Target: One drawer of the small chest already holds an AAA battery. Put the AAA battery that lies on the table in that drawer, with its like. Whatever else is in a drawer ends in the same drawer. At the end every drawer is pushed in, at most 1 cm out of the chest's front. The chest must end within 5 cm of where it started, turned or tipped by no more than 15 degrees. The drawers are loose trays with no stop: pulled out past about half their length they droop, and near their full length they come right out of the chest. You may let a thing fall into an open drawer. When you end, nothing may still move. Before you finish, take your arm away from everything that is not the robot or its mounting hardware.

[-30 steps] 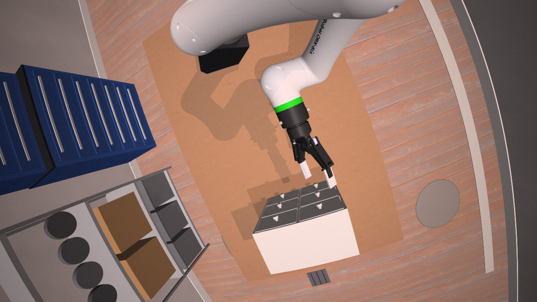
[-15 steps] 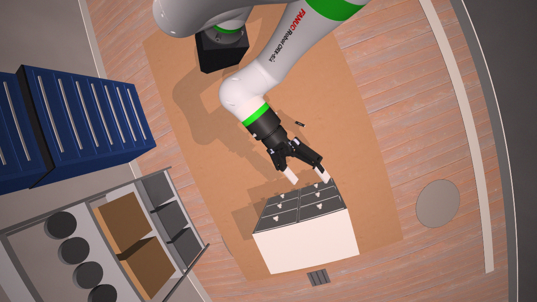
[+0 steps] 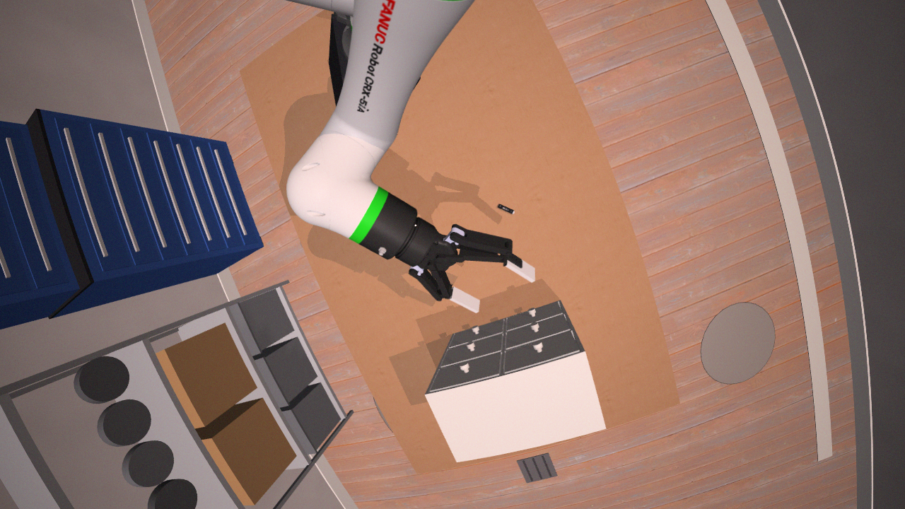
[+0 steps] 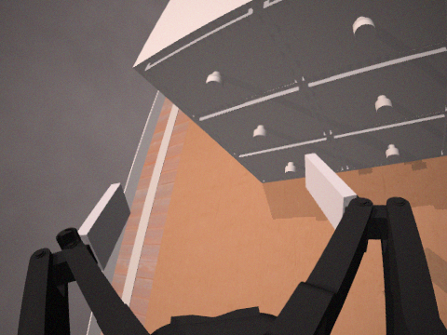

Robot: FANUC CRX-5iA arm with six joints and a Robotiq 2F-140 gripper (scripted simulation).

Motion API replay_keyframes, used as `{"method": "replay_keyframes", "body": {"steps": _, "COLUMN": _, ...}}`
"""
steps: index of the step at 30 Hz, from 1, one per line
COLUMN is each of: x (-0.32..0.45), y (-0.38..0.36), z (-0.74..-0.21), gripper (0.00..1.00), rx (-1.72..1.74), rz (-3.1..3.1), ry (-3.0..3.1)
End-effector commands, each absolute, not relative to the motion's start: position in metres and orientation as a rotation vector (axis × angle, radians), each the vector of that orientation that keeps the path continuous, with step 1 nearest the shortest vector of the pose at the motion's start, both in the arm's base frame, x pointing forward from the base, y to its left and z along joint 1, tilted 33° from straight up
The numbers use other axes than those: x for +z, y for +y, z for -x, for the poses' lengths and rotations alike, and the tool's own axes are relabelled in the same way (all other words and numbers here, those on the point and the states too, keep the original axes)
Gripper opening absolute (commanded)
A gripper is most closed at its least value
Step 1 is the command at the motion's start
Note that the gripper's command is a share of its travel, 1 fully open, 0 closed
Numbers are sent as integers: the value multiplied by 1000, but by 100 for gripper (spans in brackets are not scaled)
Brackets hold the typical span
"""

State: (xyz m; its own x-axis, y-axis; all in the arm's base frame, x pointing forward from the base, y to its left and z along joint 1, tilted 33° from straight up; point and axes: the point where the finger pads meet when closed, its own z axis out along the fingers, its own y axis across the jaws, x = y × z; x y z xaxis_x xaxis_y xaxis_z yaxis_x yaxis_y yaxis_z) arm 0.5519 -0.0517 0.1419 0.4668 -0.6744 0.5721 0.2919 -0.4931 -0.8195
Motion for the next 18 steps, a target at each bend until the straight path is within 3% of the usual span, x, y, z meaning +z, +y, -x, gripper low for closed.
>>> {"method": "replay_keyframes", "body": {"steps": 1, "x": 150, "y": -92, "z": -524, "gripper": 100, "rx": -1200, "rz": 1850, "ry": 18}}
{"method": "replay_keyframes", "body": {"steps": 18, "x": 169, "y": -164, "z": -461, "gripper": 100, "rx": -1069, "rz": 2042, "ry": -790}}
